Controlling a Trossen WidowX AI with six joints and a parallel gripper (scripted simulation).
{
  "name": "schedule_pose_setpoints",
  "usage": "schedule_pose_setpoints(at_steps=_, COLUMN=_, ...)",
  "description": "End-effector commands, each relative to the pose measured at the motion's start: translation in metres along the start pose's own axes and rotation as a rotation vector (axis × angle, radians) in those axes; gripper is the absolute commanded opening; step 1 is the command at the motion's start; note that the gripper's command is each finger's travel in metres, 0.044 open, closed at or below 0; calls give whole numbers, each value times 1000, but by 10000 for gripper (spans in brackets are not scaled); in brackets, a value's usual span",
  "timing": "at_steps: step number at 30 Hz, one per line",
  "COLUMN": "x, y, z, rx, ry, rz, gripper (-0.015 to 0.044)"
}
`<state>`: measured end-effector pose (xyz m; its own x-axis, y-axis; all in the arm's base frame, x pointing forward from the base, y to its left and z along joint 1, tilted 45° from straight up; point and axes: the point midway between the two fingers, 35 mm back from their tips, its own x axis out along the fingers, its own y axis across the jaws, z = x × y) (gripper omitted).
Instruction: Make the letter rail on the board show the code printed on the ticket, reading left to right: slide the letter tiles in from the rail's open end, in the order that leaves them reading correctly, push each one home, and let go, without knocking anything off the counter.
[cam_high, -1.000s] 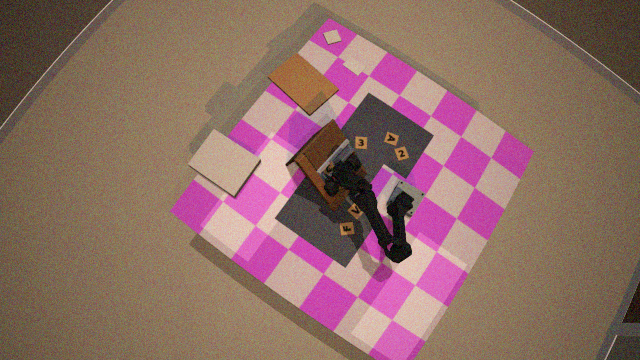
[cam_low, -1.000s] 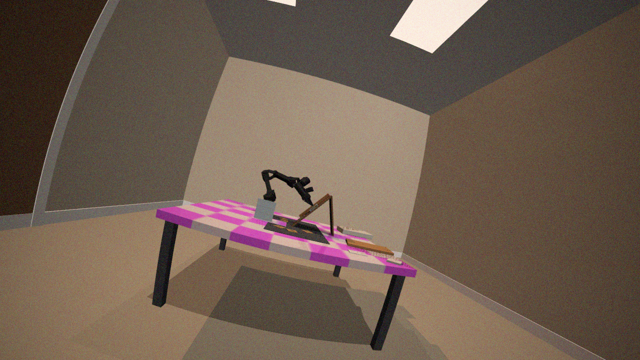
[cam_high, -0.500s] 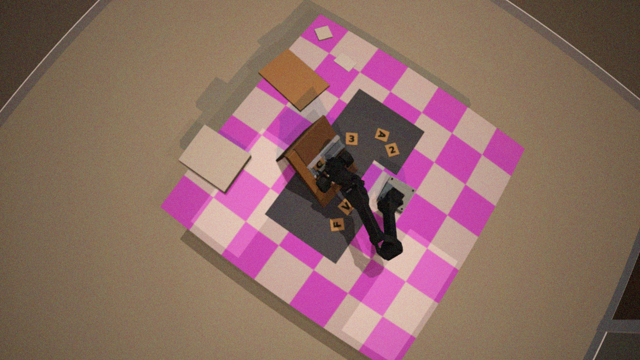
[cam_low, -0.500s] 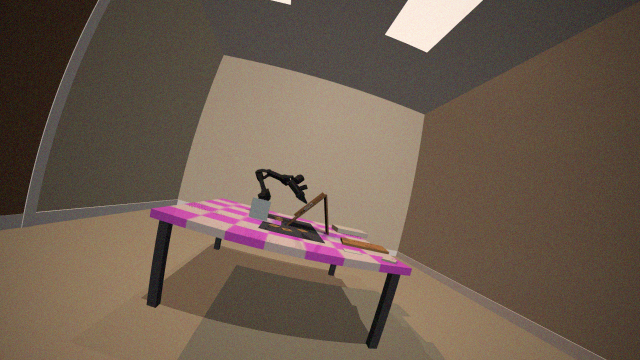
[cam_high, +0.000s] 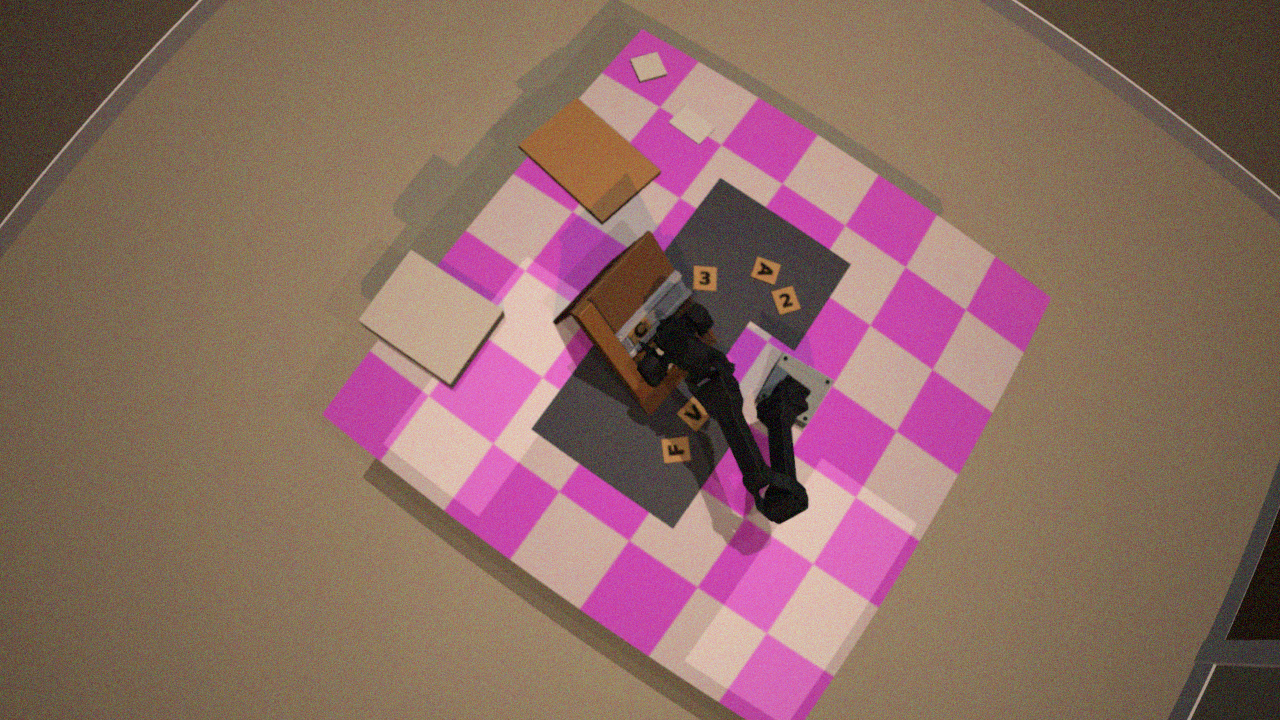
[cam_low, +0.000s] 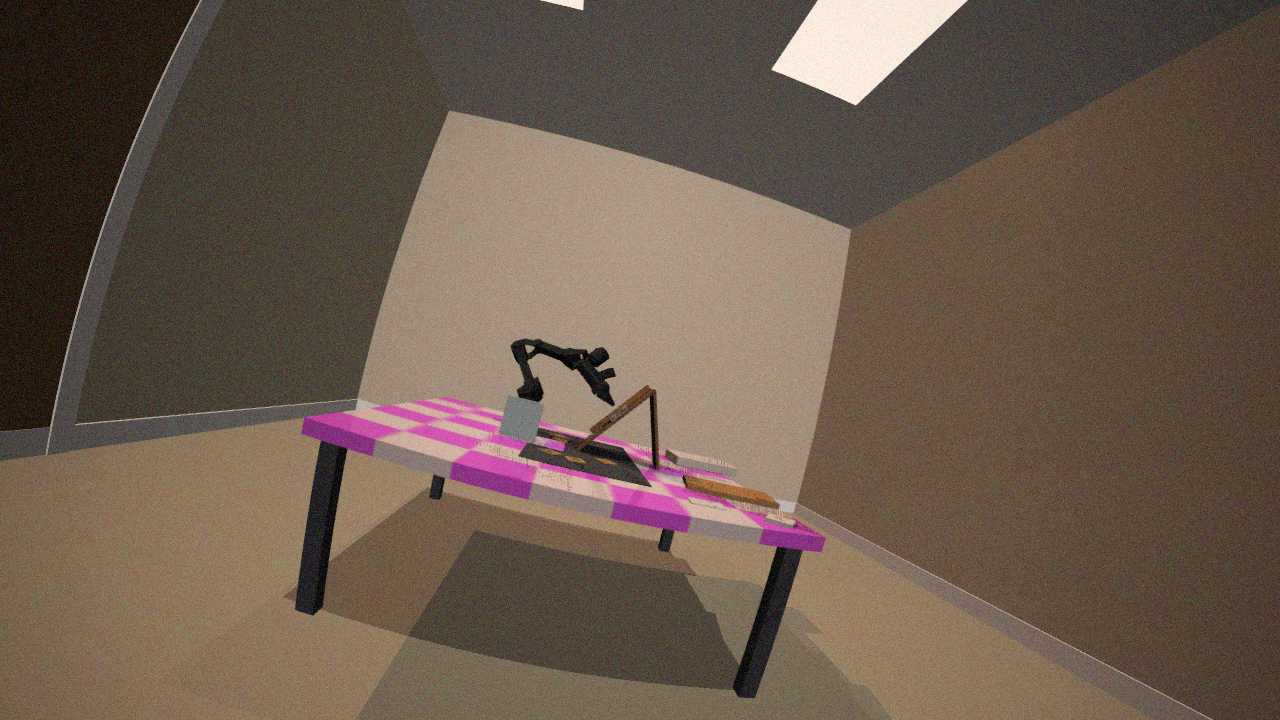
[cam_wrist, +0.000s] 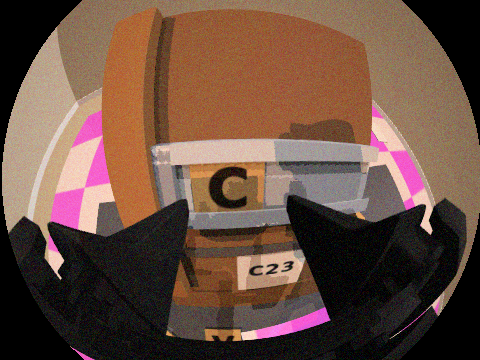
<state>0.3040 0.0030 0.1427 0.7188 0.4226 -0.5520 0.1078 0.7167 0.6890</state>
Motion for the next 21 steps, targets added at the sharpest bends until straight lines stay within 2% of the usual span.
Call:
schedule_pose_setpoints(at_steps=1, x=-3, y=1, z=0, rx=-5, ry=0, rz=6, gripper=295)
schedule_pose_setpoints(at_steps=21, x=-11, y=4, z=0, rx=-5, ry=0, rz=6, gripper=295)
